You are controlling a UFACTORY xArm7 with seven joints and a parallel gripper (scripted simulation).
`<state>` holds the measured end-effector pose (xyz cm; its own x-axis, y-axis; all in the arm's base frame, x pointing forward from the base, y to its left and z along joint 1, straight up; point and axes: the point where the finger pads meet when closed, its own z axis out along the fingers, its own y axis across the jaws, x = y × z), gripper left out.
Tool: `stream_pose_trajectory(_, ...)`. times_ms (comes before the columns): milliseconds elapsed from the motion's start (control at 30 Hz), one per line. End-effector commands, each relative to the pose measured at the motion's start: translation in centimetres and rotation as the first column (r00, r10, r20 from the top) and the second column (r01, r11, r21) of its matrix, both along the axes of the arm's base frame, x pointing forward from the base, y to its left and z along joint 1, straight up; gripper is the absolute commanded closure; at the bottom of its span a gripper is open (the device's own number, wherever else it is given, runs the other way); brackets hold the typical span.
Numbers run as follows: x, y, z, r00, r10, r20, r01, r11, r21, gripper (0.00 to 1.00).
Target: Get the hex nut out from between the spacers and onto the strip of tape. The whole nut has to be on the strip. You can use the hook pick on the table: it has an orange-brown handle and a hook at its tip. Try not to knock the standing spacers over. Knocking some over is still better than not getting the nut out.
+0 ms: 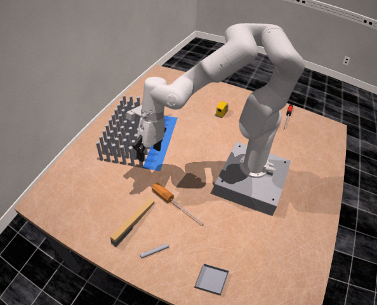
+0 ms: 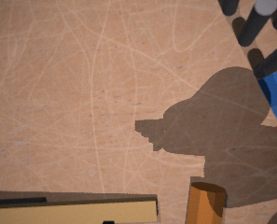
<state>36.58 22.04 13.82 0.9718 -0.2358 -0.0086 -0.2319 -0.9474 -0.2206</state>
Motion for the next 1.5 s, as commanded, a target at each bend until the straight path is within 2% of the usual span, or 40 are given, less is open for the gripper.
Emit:
stream_pose_trajectory(0, -1.7, 0.9, -1.8, 0.999, -0.032, -0.02, 0.031, 0.998, -0.063, 0.0)
stream_pose_trajectory(667, -1.7, 0.9, -1.8, 0.999, -0.032, -0.02, 0.031, 0.998, -0.063, 0.0)
stream_pose_trajectory(733, -3.2, 1.4, -3.4, 0.998, -0.06, -0.032, 0.056, 0.992, -0.116, 0.0)
stream_pose_trajectory(967, -5.5, 1.7, -5.9, 0.993, -0.108, -0.038, 0.098, 0.974, -0.205, 0.0)
stream_pose_trajectory(1467, -5.8, 1.7, -6.2, 0.993, -0.114, -0.038, 0.104, 0.971, -0.216, 0.0)
